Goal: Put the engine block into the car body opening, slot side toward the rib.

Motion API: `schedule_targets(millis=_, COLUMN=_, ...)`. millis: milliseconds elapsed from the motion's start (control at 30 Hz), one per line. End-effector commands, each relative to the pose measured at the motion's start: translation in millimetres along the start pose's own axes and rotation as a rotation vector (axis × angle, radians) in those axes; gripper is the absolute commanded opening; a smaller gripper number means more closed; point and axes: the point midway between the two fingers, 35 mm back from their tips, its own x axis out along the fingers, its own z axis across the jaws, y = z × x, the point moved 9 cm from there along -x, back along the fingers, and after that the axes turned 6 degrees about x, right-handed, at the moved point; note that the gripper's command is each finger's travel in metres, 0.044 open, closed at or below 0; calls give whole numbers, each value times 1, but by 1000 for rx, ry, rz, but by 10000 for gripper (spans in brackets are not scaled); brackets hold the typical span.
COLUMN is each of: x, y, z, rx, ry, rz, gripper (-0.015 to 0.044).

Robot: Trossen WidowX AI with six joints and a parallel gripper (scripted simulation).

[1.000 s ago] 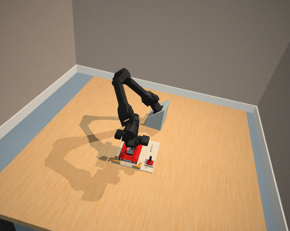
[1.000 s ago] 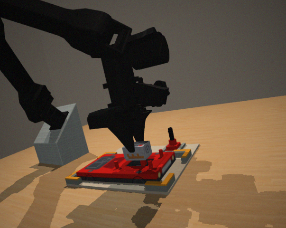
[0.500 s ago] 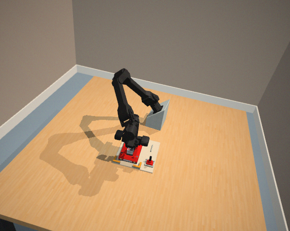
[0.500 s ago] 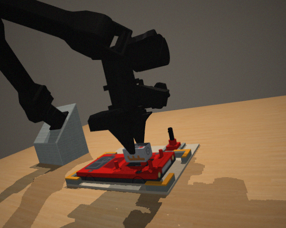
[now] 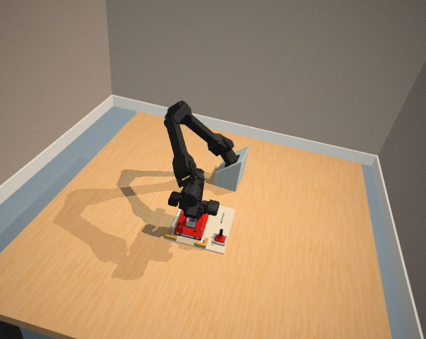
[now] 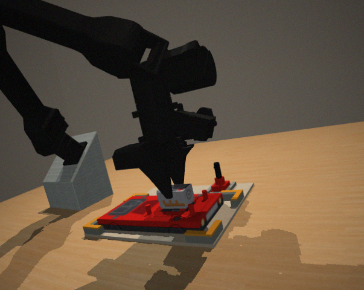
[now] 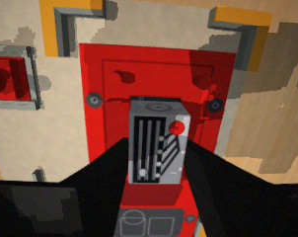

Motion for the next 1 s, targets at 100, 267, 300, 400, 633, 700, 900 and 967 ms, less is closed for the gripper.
schedule_targets(millis=100, x=2, y=1, z=0, rx=-6, ry=4, rz=0, gripper=159)
schedule_targets(millis=267, x=4, y=1, z=0, rx=-6, ry=4, rz=0, gripper=159)
schedule_targets(millis=300, x=4, y=1, z=0, rx=-6, ry=4, rz=0, gripper=159)
schedule_targets(millis=400, x=5, y=1, z=0, rx=-6, ry=4, rz=0, gripper=159)
schedule_targets(millis=633, x=7, y=1, z=0, rx=-6, ry=4, rz=0, gripper=159)
schedule_targets(millis=700, x=7, y=1, z=0, rx=-6, ry=4, rz=0, gripper=159)
schedule_targets(millis=900, x=7, y=0, z=0, rx=0, ry=0, rz=0, gripper=238)
schedule_targets(millis=967, x=7, y=0, z=0, rx=0, ry=0, rz=0, gripper=291)
